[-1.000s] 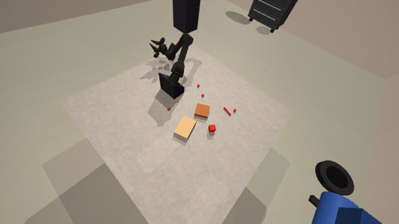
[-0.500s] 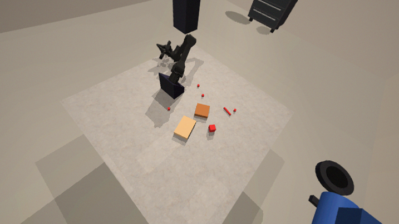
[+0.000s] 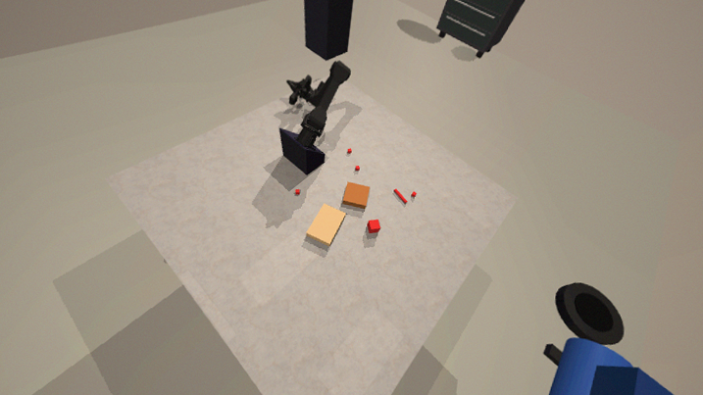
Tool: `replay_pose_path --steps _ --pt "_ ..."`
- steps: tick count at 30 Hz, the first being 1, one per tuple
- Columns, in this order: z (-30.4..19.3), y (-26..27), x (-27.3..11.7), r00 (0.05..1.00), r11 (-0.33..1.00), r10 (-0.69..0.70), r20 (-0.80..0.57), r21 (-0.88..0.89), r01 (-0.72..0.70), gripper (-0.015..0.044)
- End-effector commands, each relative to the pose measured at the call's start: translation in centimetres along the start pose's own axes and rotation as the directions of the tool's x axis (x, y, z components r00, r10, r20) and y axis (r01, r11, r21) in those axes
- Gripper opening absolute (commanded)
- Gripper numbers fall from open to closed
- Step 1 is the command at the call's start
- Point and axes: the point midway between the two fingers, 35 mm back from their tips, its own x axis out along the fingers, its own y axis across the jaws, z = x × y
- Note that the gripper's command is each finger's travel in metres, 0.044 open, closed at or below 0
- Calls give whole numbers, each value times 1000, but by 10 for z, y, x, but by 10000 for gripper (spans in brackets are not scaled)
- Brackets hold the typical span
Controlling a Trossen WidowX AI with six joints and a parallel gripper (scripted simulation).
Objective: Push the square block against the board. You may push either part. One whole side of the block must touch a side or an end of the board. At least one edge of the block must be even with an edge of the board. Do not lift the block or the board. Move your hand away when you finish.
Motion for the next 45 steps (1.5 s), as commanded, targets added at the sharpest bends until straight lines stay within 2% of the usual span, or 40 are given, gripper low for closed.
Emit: replay_pose_path --steps 1,11,20,39,45 --pt "-6 -12 -11 998 999 -36 -56 15 37 0" --pt "-18 -43 -54 972 989 -132 -193 35 141 0" --pt "-26 -77 -118 901 960 -250 -355 30 278 0" --pt "-17 -121 -251 651 847 -445 -615 -54 528 0" --pt "-7 -128 -298 539 795 -495 -681 -104 598 0"
